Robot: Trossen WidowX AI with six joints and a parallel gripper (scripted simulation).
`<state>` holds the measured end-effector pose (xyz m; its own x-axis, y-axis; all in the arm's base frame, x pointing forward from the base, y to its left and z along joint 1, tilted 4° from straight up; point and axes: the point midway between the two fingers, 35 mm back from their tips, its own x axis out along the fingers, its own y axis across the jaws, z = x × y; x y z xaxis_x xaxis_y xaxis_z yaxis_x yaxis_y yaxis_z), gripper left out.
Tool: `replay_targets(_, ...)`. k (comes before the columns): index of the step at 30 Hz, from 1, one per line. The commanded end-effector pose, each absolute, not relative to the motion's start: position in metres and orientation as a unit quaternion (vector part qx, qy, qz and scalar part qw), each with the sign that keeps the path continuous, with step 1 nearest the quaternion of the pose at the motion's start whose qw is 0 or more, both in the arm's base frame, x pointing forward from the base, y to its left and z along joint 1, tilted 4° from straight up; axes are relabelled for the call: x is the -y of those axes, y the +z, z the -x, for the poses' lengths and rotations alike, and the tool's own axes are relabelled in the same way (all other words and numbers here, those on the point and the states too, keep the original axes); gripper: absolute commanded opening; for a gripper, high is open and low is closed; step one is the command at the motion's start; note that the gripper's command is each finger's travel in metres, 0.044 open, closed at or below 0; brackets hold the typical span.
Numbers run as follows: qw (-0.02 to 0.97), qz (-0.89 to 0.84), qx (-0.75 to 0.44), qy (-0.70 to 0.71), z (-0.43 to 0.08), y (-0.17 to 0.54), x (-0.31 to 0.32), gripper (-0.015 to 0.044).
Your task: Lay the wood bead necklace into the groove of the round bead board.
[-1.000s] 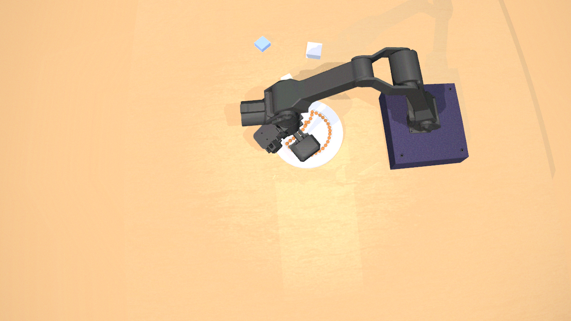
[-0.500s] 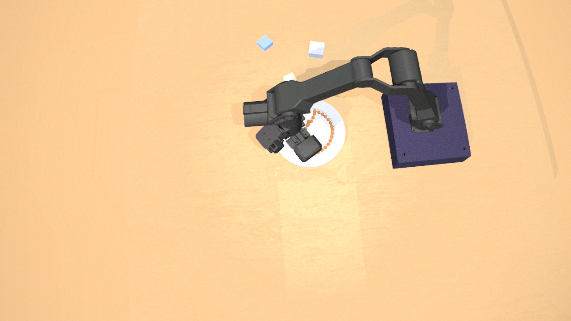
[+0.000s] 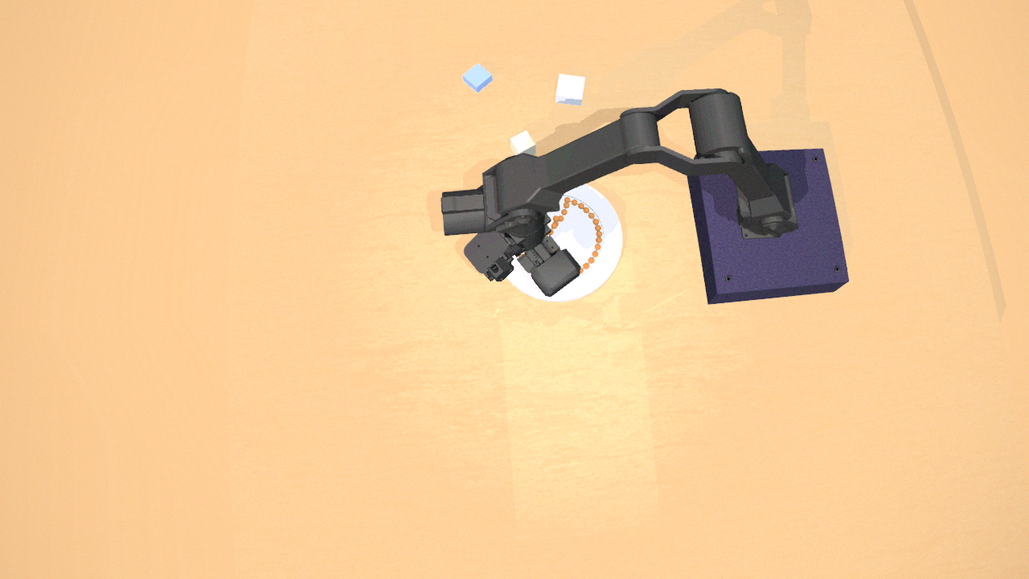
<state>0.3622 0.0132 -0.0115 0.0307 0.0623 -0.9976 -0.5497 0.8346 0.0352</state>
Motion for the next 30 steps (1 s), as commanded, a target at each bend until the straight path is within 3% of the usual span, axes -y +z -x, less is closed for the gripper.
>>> replay_targets(1, 0.694, 0.182, -0.661, 0.220, -0.3609, -0.0155, -0.0137, 0.0120)
replay_targets(6, 0.693, 0.184, -0.661, 0.221, -0.3619, -0.0127, -0.0133, 0.0000)
replay_targets(30, 0.693, 0.184, -0.661, 0.221, -0.3619, -0.0127, -0.0133, 0.0000)
